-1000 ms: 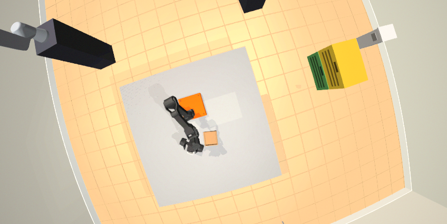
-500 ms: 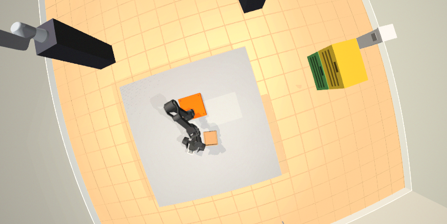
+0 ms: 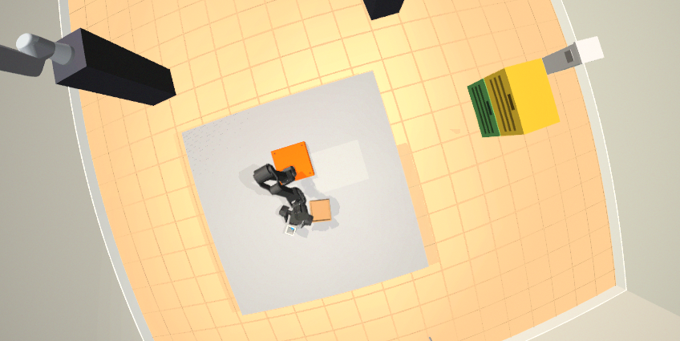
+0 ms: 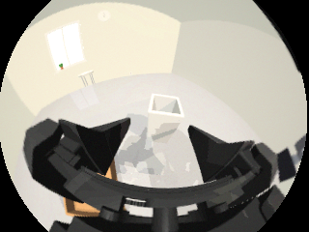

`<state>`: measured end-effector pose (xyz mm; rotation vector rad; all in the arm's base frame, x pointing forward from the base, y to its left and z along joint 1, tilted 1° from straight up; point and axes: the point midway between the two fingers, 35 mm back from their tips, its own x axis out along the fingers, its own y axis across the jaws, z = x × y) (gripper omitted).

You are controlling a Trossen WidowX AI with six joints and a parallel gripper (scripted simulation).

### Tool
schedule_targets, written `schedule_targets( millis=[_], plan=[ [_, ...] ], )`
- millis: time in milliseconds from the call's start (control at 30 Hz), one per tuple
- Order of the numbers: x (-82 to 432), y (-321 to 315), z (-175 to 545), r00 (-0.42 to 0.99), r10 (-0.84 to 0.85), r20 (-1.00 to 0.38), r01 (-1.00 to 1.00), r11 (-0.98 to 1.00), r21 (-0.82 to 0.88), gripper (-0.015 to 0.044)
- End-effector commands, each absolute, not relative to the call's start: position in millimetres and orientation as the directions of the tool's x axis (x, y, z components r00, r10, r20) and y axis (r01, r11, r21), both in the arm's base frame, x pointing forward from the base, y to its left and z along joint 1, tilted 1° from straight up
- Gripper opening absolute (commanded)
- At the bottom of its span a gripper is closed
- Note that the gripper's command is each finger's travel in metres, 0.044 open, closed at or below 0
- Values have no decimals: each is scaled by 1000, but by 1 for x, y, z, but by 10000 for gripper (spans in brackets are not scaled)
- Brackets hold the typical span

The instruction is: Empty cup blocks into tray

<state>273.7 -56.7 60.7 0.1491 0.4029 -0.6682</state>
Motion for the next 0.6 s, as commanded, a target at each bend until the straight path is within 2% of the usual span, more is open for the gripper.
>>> schedule_targets(
  millis=[0, 567],
  plan=[
    [276, -58, 58, 713, -570, -408, 628, 778, 11, 440],
    [293, -74, 47, 714, -571, -406, 628, 778, 11, 440]
  ],
)
